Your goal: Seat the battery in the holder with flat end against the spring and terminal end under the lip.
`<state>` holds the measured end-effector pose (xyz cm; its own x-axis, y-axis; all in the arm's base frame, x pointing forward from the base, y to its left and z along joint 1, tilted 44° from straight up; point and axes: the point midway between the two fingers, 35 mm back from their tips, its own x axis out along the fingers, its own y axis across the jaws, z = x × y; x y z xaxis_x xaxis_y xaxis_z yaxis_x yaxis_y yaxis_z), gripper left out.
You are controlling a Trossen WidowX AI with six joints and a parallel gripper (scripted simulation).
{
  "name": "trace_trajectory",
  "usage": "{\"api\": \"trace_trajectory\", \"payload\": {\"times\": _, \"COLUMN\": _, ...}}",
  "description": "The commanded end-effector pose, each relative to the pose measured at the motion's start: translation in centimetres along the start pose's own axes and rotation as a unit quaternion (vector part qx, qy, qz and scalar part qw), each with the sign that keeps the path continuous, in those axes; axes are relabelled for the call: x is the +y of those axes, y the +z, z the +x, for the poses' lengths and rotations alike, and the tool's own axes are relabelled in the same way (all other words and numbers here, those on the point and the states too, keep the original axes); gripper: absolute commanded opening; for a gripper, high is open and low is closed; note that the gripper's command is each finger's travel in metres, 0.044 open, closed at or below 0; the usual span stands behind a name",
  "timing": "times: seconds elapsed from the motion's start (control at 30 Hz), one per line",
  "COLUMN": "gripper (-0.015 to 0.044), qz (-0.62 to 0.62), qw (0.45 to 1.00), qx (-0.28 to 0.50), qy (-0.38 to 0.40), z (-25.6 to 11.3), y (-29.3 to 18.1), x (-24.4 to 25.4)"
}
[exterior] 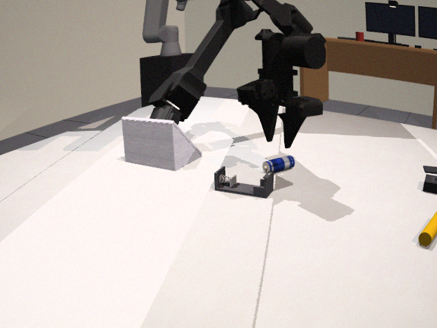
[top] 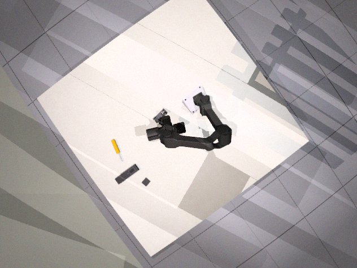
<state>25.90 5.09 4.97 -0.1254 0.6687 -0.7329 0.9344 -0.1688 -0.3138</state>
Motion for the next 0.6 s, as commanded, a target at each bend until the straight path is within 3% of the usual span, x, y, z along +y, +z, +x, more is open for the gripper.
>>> {"api": "trace_trajectory", "payload": {"times": 0.0, "gripper": 0.0247, "qz": 0.015, "qw": 1.000, "qx": 0.005, "qy": -0.005, "z": -0.1, "y": -0.1, "x": 0.1}}
{"api": "trace_trajectory", "payload": {"times": 0.57, "gripper": 0.0247, "qz": 0.015, "qw": 1.000, "qx": 0.005, "qy": -0.004, "z": 2.3, "y": -0.1, "x": 0.2}}
